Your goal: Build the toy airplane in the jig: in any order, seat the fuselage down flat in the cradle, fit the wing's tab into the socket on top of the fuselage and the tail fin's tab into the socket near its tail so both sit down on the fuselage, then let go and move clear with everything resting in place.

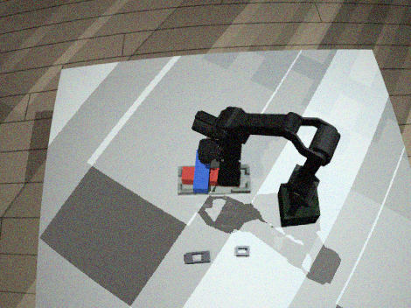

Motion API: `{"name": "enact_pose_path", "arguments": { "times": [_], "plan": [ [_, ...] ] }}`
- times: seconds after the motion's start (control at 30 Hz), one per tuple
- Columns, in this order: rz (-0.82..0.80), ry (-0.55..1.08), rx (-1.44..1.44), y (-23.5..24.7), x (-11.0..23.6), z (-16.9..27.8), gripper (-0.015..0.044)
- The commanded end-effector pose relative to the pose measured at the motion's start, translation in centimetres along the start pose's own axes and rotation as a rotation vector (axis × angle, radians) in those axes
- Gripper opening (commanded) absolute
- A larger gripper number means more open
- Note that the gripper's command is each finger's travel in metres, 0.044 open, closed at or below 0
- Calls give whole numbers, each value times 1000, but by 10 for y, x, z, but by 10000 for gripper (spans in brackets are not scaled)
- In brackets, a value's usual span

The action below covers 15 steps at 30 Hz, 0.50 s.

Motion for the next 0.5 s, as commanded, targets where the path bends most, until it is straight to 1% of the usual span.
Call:
{"name": "enact_pose_path", "arguments": {
  "times": [0.0,0.47],
  "plan": [
    [4,10,4,-1,-8,2,65],
    [4,10,4,-1,-30,3,65]
  ]
}}
Point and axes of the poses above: the point midway between the two fingers, 35 mm back from their tips, its own x axis back along the fingers, its own y axis across the jaws, z = x × y, the point moved 1 cm from there along x, back along the fingers, and after that the axes turned 12 degrees about -x, right-handed, at the moved point
